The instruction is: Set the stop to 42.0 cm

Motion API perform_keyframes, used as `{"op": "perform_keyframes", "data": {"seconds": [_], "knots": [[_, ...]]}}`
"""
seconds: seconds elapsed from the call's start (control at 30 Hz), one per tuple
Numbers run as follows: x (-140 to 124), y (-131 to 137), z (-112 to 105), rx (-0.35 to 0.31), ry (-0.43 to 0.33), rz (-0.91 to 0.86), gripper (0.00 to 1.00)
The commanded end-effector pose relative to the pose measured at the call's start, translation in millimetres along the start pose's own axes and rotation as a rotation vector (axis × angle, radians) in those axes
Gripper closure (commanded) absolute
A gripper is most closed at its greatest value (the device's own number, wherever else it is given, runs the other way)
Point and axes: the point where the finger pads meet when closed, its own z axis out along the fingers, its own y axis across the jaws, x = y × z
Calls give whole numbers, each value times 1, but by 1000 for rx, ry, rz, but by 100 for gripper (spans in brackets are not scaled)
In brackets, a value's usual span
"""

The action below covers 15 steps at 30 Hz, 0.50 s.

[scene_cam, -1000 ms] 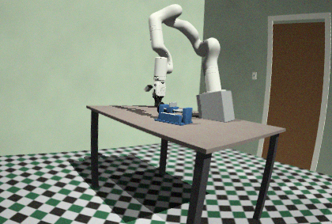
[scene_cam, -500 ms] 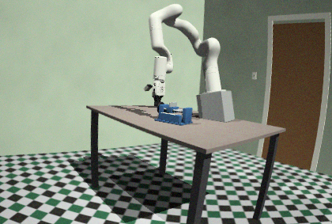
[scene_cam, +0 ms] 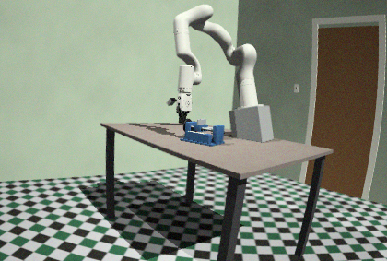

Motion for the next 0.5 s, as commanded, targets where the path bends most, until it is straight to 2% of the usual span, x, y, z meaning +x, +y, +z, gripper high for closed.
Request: {"op": "perform_keyframes", "data": {"seconds": [0.0, 0.47], "knots": [[0, -5, 0, 0, 0, 0, 94], [0, -24, 9, 0, 0, 0, 94]]}}
